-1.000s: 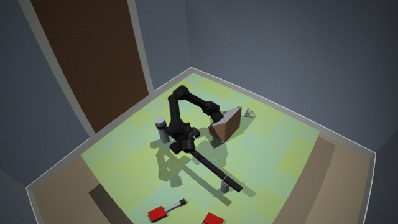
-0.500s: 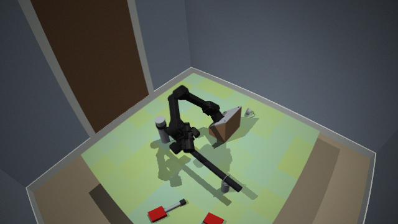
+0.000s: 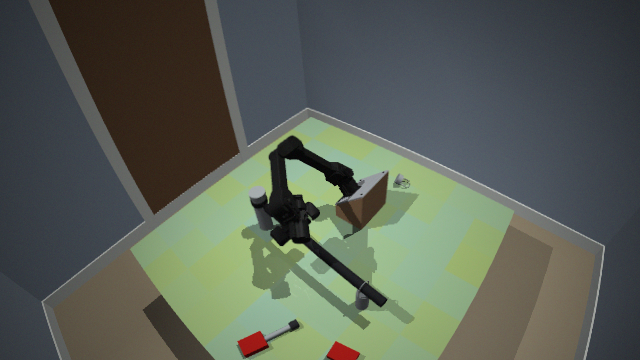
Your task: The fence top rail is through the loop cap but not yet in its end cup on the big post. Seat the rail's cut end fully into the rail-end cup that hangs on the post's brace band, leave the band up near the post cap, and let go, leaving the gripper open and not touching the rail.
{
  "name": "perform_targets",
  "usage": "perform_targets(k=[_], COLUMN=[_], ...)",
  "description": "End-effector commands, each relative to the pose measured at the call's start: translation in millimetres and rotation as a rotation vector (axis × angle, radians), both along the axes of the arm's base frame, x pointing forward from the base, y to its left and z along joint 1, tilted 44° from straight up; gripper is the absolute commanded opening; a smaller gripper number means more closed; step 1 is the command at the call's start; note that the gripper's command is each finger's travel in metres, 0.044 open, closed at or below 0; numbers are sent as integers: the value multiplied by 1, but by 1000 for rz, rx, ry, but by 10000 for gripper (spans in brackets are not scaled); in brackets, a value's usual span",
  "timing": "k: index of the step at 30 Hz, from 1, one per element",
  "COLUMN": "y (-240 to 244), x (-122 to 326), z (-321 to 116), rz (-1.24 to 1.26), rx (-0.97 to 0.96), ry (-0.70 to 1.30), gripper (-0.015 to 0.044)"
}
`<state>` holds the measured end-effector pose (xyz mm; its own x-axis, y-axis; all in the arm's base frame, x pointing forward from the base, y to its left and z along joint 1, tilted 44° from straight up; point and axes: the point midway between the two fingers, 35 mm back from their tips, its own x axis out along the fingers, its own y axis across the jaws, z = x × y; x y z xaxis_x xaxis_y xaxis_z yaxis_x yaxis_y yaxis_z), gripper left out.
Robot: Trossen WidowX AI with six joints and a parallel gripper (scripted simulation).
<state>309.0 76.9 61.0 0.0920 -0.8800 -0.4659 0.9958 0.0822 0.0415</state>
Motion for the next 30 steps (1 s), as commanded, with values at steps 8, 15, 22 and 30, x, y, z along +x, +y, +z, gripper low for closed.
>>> perform_targets(k=[8,15,22,30], y=[-6,-10,-14,-13], x=[2,2,3,2], z=[10,14,17,11], rz=[8,8,8,-1], rx=[-2,-2,-3,0], ry=[-3,-3,-3,5], gripper=[0,0,0,0])
